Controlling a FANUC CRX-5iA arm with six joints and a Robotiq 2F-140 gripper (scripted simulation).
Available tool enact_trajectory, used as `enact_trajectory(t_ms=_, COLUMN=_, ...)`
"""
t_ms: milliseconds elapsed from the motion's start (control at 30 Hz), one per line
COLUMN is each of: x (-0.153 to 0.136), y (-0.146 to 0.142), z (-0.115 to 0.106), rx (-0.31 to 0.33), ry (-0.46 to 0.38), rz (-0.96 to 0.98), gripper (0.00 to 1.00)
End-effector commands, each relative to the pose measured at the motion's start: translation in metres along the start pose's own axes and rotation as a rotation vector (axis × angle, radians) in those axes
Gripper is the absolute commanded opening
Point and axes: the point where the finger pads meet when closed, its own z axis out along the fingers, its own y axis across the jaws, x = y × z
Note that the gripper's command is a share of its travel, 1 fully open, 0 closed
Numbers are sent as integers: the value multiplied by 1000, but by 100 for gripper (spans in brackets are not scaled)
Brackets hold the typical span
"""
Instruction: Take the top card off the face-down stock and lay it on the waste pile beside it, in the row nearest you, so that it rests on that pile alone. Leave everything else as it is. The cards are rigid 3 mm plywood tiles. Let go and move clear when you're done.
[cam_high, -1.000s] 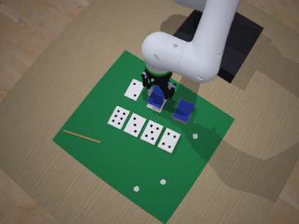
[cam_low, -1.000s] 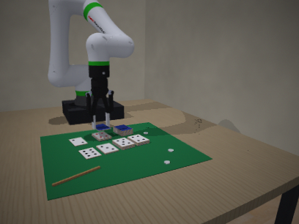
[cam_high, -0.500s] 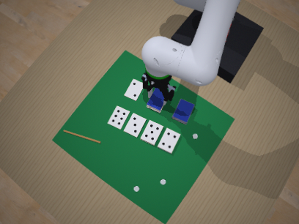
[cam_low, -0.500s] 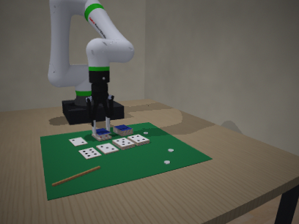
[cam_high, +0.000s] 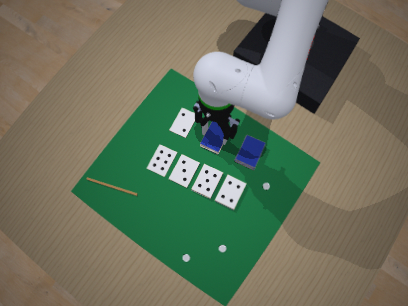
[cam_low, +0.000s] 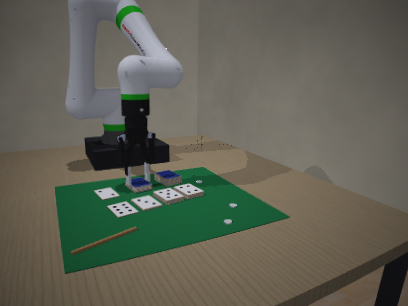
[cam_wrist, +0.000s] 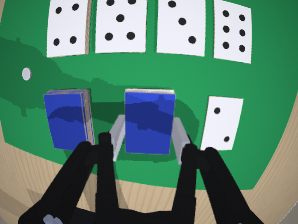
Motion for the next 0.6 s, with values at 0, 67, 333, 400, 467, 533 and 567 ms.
enact_trajectory(t_ms=0, x=0, y=0, z=0, rx=0, ry=0, rz=0, gripper=43)
enact_trajectory(t_ms=67, x=0, y=0, z=0, rx=0, ry=0, rz=0, gripper=43)
enact_trajectory(t_ms=333, x=0, y=0, z=0, rx=0, ry=0, rz=0, gripper=43)
enact_trajectory(t_ms=400, x=0, y=0, z=0, rx=0, ry=0, rz=0, gripper=43)
enact_trajectory(t_ms=467, x=0, y=0, z=1, rx=0, ry=0, rz=0, gripper=43)
enact_trajectory(t_ms=533, x=0, y=0, z=3, rx=0, ry=0, rz=0, gripper=43)
enact_trajectory(t_ms=567, x=0, y=0, z=3, rx=0, ry=0, rz=0, gripper=43)
